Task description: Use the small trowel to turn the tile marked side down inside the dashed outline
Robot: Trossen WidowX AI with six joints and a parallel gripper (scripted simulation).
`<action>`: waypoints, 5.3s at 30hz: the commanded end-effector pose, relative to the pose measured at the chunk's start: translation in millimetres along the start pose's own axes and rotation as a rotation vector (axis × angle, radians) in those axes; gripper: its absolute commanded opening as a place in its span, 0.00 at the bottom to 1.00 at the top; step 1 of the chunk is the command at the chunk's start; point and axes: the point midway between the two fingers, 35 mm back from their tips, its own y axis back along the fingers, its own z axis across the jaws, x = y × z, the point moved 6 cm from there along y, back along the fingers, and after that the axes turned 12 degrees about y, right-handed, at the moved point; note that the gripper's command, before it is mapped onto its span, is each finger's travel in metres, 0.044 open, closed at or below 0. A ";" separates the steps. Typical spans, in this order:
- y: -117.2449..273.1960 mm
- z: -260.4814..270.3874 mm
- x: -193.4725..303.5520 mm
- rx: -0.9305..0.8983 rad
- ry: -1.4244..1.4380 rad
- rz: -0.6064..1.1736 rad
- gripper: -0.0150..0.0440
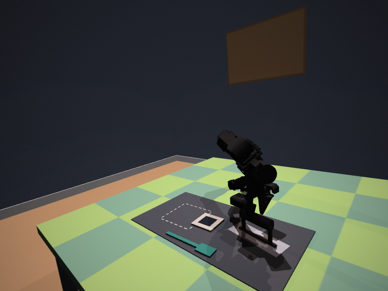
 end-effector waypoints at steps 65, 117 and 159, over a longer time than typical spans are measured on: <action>-12.0 0.7 -1.6 0.005 0.574 -0.004 0.70; 34.9 -4.5 7.2 -0.141 1.026 0.002 0.76; 16.6 -17.3 12.6 -0.506 2.093 -0.297 0.76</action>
